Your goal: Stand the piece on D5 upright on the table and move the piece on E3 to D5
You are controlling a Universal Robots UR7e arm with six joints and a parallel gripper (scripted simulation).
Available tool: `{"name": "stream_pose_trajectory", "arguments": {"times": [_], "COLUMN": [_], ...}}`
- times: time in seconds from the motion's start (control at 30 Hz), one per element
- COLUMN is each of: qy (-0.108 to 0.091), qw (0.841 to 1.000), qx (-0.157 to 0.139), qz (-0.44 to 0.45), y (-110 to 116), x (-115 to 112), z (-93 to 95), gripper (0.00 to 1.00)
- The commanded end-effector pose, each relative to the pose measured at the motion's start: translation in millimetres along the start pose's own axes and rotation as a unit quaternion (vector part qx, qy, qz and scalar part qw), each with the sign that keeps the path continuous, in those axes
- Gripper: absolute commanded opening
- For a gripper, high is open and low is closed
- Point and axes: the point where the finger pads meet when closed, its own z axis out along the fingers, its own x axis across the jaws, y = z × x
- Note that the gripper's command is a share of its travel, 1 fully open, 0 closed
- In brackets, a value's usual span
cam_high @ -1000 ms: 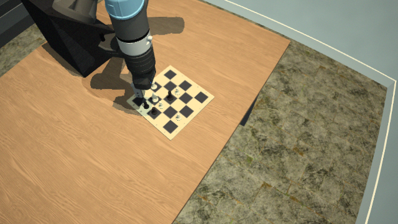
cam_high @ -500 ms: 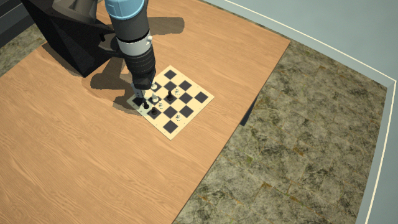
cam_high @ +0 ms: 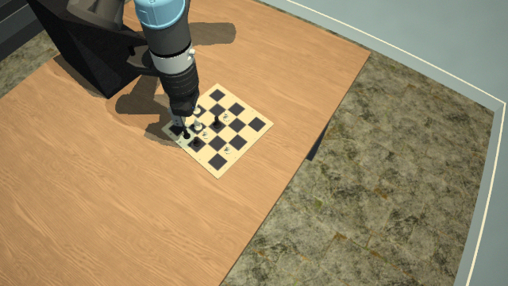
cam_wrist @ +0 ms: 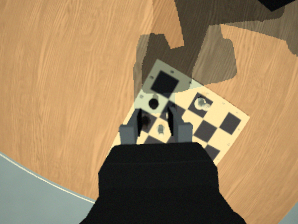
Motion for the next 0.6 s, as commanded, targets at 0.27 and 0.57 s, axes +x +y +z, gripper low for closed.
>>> {"name": "stream_pose_trajectory", "arguments": {"times": [0.27, 0.57], "qy": [0.0, 0.0], "qw": [1.0, 1.0], "qx": [0.0, 0.0], "qz": [0.0, 0.0], "y": [0.0, 0.0], "x": [-0.4, -0.4], "z": [15.3, 26.4], "gripper": [0.68, 0.68]}}
